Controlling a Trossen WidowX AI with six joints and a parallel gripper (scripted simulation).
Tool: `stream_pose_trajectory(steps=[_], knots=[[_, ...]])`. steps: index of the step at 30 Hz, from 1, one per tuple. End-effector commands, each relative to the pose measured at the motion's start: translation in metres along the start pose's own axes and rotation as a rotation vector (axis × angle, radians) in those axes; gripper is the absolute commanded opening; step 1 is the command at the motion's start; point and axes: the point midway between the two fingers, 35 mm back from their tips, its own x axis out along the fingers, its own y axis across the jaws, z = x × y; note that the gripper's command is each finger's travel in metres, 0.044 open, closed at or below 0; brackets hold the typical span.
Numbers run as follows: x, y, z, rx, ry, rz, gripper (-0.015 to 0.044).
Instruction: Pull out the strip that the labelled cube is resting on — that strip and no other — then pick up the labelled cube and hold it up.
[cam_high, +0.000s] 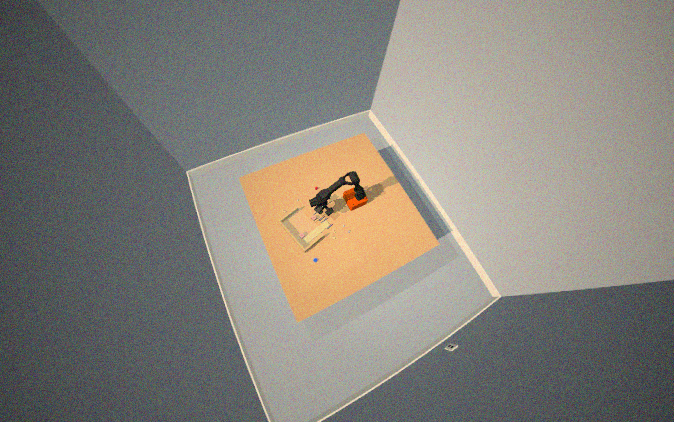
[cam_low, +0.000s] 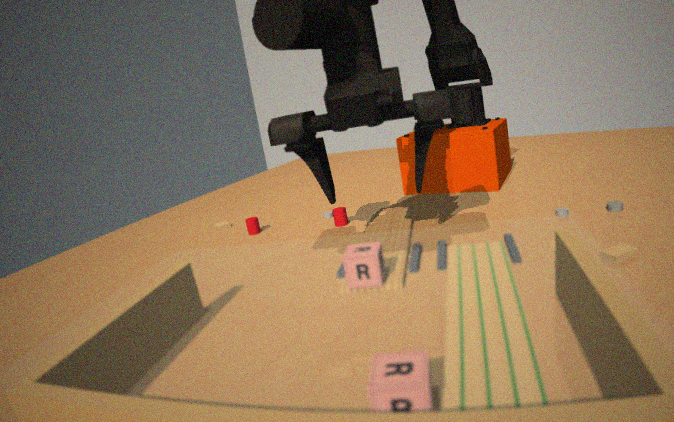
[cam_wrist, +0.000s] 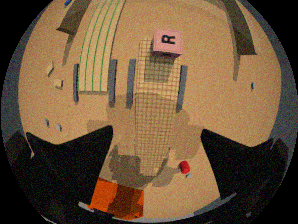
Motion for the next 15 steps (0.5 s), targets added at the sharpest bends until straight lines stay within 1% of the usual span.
stream_pose_trajectory(steps=[1,15], knots=[[-0.001,0.0,0.016,0.003,0.004,-0.003,0.044],[-0.008,-0.002,0.066,0.003,-0.001,-0.003,0.044]])
